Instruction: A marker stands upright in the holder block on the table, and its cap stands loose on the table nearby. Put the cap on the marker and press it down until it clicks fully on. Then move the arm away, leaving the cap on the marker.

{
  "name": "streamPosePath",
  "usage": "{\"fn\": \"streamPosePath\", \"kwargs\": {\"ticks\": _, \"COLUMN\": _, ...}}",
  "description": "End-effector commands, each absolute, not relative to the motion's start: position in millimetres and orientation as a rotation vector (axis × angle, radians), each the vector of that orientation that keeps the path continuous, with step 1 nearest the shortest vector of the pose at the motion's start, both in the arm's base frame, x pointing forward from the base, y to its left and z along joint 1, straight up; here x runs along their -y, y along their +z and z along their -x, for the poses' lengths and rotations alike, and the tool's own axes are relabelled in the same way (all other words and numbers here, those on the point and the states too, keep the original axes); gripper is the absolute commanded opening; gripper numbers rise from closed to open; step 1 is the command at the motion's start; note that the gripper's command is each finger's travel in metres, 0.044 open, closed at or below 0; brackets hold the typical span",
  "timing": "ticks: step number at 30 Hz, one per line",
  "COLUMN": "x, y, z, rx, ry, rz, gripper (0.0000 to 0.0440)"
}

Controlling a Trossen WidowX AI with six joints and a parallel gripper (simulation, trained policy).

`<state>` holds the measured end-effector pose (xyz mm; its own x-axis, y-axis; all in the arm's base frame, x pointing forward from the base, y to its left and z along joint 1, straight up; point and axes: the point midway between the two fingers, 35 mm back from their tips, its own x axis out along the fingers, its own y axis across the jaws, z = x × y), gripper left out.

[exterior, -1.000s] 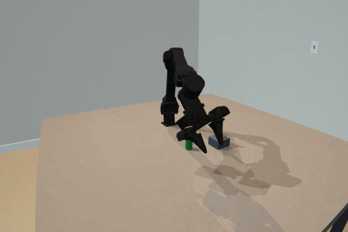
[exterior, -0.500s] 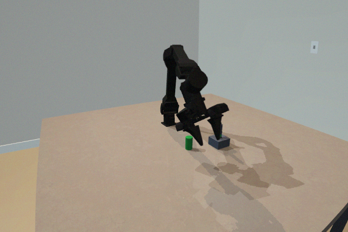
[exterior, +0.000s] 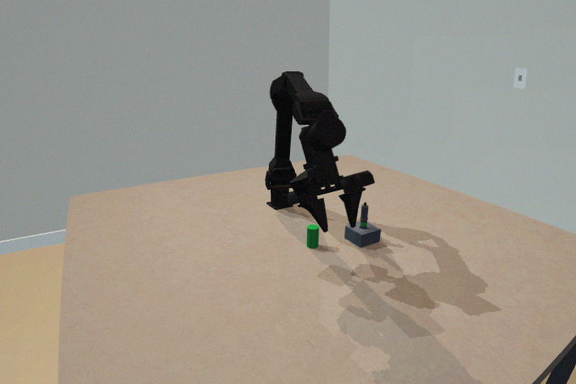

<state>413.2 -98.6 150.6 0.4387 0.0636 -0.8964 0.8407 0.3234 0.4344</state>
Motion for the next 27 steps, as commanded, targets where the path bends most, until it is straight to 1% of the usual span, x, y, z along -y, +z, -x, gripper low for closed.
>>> {"fn": "streamPosePath", "kwargs": {"ticks": 1, "x": 97.7, "y": 152.3, "z": -407.3, "rx": -1.013, "ry": -0.663, "rz": -1.133, "gripper": 0.0332}}
{"fn": "streamPosePath", "kwargs": {"ticks": 27, "x": 84.6, "y": 130.7, "z": -346.3, "rx": -1.253, "ry": -0.847, "rz": -1.043, "gripper": 0.0337}}
